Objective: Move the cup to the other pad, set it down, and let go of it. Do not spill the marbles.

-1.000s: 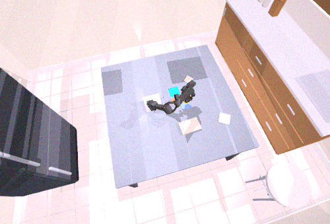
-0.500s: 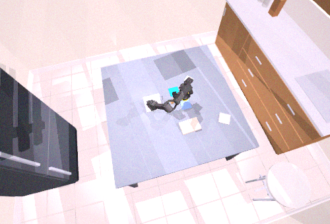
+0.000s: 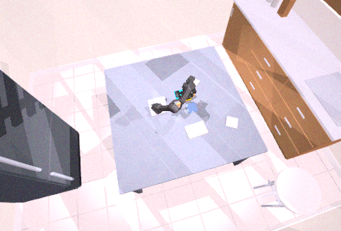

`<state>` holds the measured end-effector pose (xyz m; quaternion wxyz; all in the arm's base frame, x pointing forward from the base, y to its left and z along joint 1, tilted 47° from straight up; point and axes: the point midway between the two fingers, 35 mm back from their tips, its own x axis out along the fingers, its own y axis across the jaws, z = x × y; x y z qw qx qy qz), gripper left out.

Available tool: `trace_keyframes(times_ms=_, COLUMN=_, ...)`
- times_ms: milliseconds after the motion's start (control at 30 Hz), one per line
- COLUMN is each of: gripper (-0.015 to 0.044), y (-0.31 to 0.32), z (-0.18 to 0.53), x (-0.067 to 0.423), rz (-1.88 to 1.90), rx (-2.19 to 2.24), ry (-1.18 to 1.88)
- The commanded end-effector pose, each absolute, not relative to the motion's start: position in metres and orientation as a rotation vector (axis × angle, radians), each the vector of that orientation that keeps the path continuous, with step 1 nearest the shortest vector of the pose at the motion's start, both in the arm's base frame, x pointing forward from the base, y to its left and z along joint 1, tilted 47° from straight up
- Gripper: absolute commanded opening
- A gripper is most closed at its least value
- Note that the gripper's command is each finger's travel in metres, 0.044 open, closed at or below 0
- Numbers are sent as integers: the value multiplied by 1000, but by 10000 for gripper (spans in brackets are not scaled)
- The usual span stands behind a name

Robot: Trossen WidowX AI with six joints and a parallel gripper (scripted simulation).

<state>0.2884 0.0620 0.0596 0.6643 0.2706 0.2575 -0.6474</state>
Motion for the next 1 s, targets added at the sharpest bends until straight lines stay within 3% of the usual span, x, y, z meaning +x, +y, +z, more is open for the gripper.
trace_keyframes(times_ms=0, gripper=0, y=70, z=50, x=283, rz=-1467, rx=609, ry=583)
trace_keyframes(times_ms=967, gripper=0, y=127, z=-8, x=250, rz=-1466, rx=612, ry=587)
